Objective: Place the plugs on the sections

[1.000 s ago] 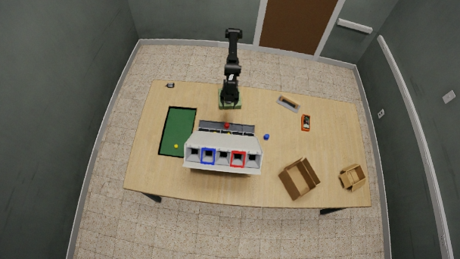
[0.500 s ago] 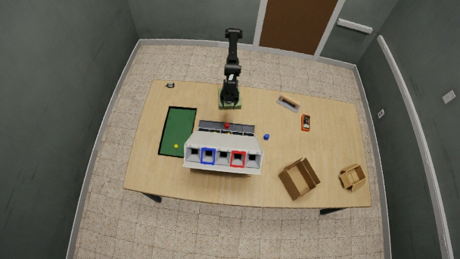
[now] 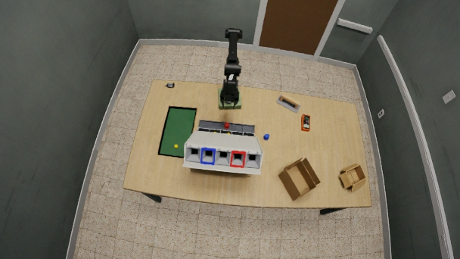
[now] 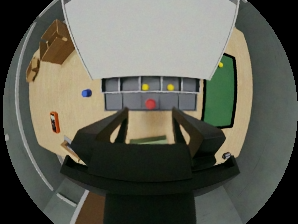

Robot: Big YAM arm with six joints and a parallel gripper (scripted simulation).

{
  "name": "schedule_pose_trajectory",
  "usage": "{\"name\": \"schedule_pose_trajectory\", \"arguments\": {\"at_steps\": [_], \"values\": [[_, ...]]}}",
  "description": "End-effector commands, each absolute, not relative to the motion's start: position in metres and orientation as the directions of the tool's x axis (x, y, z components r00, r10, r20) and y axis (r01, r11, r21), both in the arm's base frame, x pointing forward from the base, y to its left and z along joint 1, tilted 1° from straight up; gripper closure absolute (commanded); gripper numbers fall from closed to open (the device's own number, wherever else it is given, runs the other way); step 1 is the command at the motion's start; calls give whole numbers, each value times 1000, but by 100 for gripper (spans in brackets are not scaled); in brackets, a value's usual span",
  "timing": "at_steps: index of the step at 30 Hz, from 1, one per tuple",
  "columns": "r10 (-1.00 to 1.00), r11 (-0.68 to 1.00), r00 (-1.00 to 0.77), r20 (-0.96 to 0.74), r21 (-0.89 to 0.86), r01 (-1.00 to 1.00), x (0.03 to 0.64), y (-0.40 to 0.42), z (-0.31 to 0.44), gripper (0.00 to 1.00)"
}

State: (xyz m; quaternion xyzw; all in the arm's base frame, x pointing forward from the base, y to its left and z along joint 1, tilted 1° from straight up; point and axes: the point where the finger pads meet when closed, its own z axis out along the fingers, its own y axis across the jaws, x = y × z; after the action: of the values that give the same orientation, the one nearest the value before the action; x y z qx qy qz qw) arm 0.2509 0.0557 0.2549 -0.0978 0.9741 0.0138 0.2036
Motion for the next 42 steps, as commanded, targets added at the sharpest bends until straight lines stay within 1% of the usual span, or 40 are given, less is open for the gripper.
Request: {"name": "schedule_pose_trajectory", "arguments": {"at_steps": [1,6,7,24,30,36,38,40,42], "values": [[-190,979,-889,-417,-13,-204,255,60,255,44],[-190,979,-889,-417,-13,-204,255,60,255,44],[-190,979,-889,-417,-13,-204,255,60,255,37],[-188,980,-907,-376,-12,-198,253,83,239,37],[-191,980,-923,-334,-13,-198,248,113,222,37],[-195,980,-944,-265,-14,-198,242,159,196,37],[-185,980,-940,-287,16,-198,252,190,211,37],[-185,980,-940,-287,16,-198,252,190,211,37],[-187,980,-948,-256,17,-198,249,211,199,37]]}}
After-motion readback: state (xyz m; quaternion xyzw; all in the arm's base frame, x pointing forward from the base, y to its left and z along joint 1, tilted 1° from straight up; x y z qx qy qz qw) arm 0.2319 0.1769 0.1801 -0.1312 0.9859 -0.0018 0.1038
